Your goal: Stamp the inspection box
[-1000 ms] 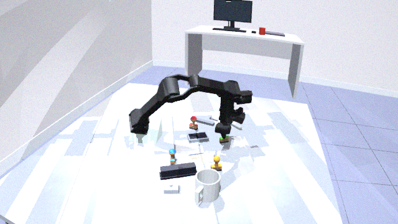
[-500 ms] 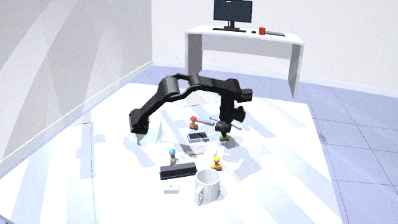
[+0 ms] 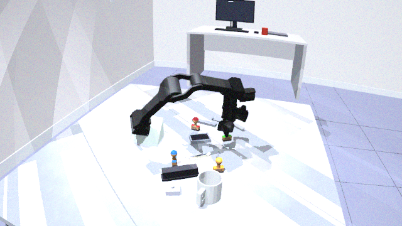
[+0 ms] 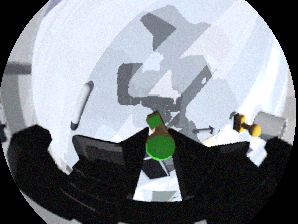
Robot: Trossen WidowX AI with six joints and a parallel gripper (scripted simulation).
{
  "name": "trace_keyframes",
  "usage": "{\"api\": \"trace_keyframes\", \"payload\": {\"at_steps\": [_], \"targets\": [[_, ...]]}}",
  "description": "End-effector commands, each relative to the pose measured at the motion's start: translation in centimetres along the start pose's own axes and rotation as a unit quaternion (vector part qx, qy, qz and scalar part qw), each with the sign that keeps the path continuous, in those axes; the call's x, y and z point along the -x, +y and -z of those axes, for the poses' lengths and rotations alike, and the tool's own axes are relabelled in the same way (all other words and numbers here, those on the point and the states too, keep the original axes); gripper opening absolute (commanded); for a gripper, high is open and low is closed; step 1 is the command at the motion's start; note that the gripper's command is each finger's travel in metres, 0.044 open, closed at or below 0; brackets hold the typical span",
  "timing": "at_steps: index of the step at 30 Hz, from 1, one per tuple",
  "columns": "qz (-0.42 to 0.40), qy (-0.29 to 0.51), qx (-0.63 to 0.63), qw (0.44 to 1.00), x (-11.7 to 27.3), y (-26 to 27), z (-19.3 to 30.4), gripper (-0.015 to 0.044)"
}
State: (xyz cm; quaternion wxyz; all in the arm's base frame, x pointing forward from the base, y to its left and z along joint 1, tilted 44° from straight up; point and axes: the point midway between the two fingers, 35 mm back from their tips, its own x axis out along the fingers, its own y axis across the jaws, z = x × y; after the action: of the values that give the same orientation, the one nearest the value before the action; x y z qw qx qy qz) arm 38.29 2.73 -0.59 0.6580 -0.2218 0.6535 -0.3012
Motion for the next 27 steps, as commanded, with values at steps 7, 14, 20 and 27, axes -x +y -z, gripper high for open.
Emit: {"api": "trace_keyframes", "payload": {"at_steps": [7,14,20,27], "targets": [[-0.003,0.001,-0.003,1.000,0.6,0.1,0.0,0.0000],[-0.003,0.001,-0.003,1.000,0.9,0.1,-0.1,0.0000],[-0.003,0.001,-0.003,1.000,1.2,0.1,-0.1,0.0000],[-0.004,0.001,-0.003,1.000,1.6,0.1,-0.1,0.0000]]}}
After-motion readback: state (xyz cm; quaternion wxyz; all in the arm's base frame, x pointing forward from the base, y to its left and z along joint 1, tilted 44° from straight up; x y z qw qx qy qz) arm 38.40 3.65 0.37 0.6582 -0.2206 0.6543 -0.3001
